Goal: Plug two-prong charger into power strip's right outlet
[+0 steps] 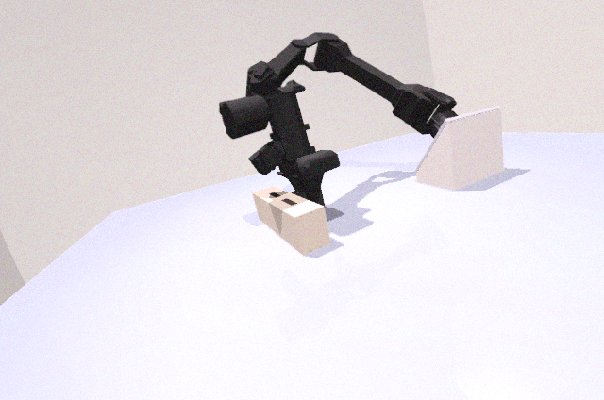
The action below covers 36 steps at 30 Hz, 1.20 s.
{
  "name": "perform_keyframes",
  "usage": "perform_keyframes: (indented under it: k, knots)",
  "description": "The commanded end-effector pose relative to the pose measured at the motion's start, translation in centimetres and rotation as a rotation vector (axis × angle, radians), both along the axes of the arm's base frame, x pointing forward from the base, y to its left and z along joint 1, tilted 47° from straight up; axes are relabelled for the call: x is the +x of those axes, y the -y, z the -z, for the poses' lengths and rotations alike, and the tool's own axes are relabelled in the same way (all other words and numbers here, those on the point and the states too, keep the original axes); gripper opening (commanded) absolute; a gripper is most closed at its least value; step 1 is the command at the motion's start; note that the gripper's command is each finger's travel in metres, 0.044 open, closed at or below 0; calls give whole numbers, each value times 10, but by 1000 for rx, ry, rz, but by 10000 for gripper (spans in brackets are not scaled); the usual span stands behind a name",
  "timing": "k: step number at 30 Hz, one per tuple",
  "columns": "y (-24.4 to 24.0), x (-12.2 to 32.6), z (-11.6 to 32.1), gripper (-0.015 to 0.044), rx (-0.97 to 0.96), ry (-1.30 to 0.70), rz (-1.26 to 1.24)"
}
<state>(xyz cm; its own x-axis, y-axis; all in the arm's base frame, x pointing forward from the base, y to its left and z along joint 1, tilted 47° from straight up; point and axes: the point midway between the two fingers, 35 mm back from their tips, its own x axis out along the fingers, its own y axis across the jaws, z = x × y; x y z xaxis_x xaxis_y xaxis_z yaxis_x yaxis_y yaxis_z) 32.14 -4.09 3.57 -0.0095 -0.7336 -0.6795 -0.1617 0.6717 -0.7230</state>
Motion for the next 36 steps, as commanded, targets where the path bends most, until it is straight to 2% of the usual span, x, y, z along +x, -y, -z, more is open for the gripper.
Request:
perform_keyframes:
  k: [1, 36]
  knots:
    - [0, 2, -1, 0, -3, -2, -4]
    - [-2, 14, 0, 0, -3, -1, -4]
